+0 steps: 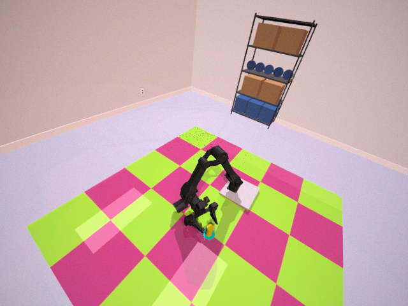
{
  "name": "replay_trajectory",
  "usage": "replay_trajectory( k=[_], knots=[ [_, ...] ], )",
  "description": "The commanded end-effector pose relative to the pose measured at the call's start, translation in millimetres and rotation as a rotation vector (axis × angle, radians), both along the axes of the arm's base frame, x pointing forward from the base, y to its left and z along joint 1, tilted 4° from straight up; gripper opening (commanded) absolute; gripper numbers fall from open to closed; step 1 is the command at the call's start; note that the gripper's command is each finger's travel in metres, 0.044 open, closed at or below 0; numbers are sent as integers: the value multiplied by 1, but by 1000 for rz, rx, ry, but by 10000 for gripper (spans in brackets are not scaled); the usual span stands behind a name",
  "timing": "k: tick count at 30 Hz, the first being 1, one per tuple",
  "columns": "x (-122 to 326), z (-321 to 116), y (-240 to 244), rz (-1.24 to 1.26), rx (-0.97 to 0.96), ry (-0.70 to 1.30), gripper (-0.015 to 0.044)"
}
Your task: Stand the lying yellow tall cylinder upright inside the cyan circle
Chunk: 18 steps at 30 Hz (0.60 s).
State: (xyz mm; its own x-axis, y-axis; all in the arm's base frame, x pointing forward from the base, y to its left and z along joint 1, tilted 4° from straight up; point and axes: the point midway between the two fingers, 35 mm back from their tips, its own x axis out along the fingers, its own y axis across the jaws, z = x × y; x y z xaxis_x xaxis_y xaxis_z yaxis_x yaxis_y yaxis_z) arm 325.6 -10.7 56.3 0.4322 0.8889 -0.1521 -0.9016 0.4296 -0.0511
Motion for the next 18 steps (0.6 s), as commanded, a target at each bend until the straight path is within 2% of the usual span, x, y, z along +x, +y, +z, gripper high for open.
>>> replay_trajectory(
  k=[1, 9, 13, 18],
  knots=[
    [2, 18, 0, 1, -3, -5, 400],
    [-2, 82, 5, 0, -5, -7, 400],
    [-3, 87, 7, 7, -13, 2, 400],
    [2, 78, 31, 146, -259, 245, 400]
  ],
)
